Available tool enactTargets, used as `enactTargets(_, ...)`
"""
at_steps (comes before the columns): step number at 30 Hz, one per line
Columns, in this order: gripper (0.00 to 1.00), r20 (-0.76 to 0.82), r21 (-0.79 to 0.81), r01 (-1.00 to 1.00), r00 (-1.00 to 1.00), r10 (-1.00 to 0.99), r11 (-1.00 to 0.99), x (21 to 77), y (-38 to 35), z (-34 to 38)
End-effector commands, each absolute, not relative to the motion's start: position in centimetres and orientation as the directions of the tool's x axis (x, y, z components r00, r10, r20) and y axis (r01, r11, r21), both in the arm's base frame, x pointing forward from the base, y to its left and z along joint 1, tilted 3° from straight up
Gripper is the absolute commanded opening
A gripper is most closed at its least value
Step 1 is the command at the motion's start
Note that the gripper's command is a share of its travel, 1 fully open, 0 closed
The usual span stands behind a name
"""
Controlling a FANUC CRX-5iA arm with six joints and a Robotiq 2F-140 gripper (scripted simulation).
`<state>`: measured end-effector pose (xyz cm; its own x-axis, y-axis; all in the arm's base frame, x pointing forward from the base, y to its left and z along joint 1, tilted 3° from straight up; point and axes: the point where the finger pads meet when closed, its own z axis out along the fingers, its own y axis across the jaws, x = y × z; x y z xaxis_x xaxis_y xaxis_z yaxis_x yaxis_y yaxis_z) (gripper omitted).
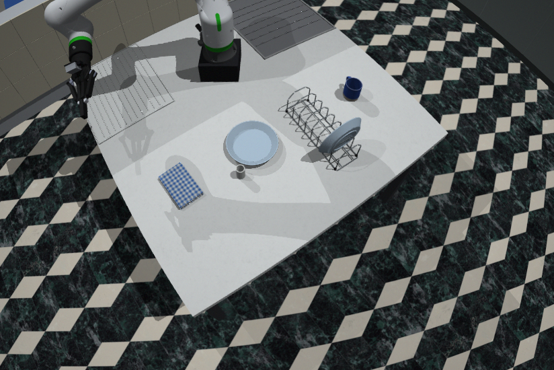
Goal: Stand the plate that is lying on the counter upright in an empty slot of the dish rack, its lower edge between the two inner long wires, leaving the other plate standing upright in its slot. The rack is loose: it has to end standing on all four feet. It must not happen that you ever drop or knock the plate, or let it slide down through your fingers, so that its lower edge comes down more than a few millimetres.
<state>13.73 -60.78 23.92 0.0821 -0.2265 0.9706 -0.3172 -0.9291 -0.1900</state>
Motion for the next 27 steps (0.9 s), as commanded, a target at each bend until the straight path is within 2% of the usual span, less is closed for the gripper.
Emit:
enactTargets(1,0.1,0.971,-0.188,-0.317,0.082,-0.225,-0.929,13.73,-60.8,24.01)
enactTargets(17,0.1,0.971,-0.188,-0.317,0.082,-0.225,-0.929,13.73,-60.8,24.01)
enactTargets(18,1.0,0.971,-0.188,-0.317,0.082,-0.225,-0.929,13.73,-60.8,24.01)
enactTargets(27,1.0,0.979,-0.129,-0.304,0.11,-0.169,-0.944,14.38,-60.37,23.79)
